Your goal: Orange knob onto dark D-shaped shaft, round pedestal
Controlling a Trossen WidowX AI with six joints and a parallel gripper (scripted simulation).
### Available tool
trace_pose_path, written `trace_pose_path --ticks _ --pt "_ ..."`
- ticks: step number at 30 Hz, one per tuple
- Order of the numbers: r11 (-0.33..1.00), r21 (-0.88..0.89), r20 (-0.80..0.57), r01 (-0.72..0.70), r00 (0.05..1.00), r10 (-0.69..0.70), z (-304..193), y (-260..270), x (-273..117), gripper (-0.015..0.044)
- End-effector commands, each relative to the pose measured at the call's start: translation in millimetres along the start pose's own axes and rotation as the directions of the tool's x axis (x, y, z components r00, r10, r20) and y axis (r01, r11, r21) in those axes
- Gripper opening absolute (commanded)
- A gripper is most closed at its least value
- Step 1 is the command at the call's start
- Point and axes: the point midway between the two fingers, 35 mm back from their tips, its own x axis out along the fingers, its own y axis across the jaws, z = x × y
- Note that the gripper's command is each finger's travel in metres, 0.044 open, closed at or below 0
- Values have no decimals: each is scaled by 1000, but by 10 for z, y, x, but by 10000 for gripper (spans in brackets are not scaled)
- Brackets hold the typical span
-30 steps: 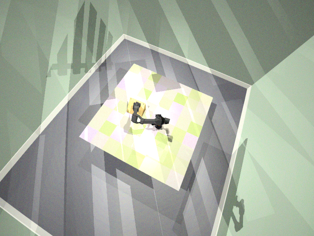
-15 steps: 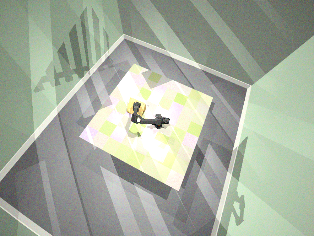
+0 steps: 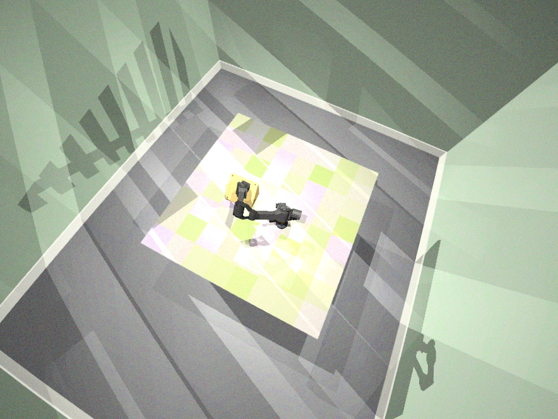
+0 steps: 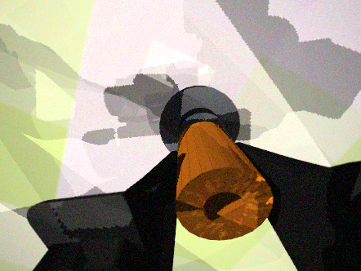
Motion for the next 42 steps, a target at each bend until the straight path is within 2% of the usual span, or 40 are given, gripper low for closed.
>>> trace_pose_path --ticks 1,42 --pt "999 -32 -2 6 1000 -6 -26 -16 -31 0" --pt "1000 -18 -3 2 1000 -2 1 -10 184 0"
